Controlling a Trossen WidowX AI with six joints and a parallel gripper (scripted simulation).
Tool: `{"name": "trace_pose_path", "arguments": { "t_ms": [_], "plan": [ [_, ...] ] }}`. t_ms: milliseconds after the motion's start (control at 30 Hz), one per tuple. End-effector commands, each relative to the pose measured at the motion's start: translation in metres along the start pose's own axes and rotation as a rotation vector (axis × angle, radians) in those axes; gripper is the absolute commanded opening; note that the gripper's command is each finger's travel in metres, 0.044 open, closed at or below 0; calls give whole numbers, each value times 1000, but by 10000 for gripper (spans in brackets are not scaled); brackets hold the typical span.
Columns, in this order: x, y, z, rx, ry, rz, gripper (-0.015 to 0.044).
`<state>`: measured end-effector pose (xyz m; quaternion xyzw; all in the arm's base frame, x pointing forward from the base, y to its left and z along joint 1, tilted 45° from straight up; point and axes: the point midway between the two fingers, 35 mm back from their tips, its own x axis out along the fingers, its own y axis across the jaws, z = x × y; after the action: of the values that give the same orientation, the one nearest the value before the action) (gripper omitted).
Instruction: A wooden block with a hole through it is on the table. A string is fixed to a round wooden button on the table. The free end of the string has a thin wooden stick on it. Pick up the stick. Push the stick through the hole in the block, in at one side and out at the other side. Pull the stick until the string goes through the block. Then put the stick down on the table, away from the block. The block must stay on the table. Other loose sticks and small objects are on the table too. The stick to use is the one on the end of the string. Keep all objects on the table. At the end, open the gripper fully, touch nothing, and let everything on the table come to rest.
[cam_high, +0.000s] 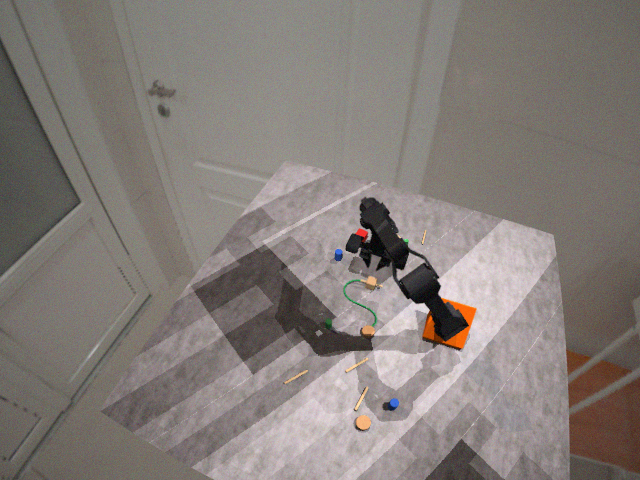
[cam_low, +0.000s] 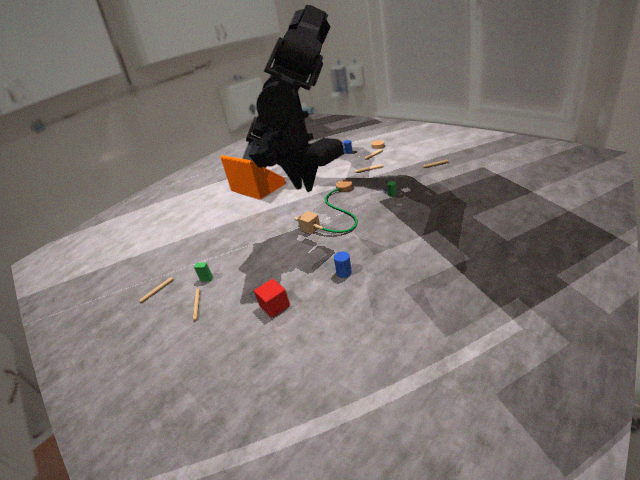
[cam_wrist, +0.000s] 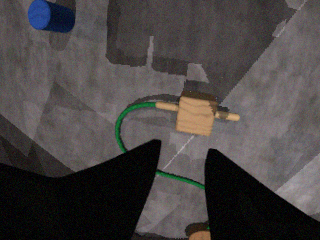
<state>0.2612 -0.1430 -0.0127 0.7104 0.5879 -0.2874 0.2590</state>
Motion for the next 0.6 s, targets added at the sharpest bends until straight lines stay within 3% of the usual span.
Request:
{"name": "trace_pose_path", "arguments": {
  "t_ms": [0,400,567],
  "plan": [
    [3,-21,2,-811,0,-29,121],
    [4,-34,1,-1537,20,-37,121],
    [4,-35,1,-1581,22,-38,121]
  ]
}}
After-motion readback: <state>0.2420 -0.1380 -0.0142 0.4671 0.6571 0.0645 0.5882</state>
